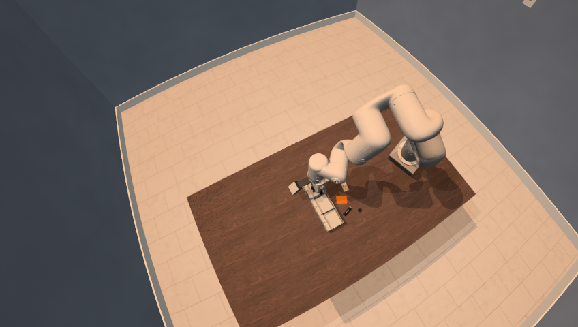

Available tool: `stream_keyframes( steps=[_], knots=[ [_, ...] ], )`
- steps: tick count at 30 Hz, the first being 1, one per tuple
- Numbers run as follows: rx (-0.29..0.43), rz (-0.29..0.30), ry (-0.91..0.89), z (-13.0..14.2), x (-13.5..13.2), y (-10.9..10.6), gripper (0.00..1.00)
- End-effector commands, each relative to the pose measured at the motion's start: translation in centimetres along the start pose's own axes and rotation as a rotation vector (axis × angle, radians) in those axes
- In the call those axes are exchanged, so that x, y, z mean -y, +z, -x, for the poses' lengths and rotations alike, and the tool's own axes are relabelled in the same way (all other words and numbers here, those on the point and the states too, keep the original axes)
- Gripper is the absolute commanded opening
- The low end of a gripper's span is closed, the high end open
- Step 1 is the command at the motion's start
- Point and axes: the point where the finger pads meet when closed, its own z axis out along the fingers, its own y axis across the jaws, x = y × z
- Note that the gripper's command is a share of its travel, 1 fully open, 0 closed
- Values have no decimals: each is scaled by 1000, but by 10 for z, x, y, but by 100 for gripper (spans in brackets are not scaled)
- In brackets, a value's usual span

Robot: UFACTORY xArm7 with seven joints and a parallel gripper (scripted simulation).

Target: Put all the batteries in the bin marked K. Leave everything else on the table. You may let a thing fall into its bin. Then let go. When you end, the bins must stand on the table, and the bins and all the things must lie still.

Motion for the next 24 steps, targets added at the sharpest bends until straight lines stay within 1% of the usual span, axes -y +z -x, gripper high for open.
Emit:
stream_keyframes(
  steps=[1, 4, 24],
  knots=[
    [-4, 1, 0, -1, -1, -1, 7],
    [-4, 1, 0, -1, -1, -1, 7],
    [-4, 1, 0, -1, -1, -25, 7]
  ],
)
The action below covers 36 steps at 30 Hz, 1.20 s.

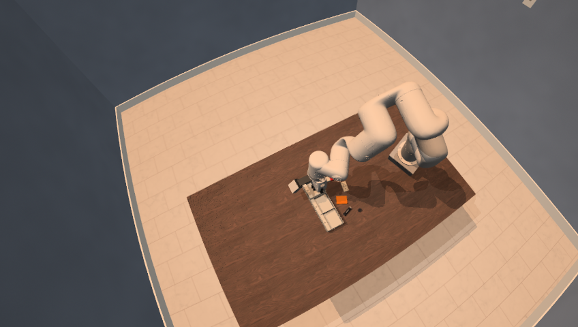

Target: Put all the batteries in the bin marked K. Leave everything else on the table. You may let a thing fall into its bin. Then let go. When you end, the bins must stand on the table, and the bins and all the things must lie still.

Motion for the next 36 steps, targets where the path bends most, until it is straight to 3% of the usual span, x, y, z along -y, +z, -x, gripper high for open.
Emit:
stream_keyframes(
  steps=[1, 14, 18, 36],
  knots=[
    [-4, 1, 0, -1, -1, -7, 7],
    [-4, 2, 0, -1, -1, -41, 7],
    [-4, 2, 0, -1, -1, -41, 7],
    [-4, 1, 0, -11, 79, -41, 7]
  ],
)
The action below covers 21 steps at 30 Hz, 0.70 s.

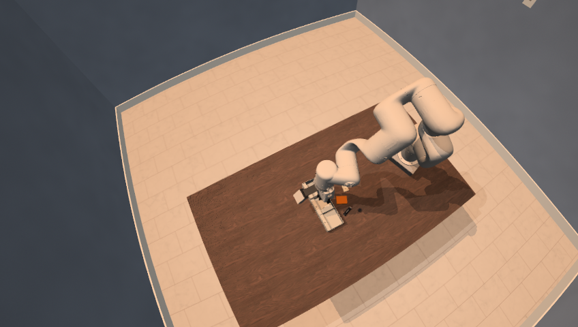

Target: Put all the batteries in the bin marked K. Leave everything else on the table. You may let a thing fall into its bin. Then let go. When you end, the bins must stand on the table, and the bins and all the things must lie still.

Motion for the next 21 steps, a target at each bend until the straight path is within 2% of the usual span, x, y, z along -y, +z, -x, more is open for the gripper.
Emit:
stream_keyframes(
  steps=[1, 7, 21],
  knots=[
    [-2, 4, 2, -4, 20, -1, 7],
    [-2, 4, 2, -4, 21, -1, 7],
    [-2, 4, 2, -4, 20, 36, 7]
  ],
)
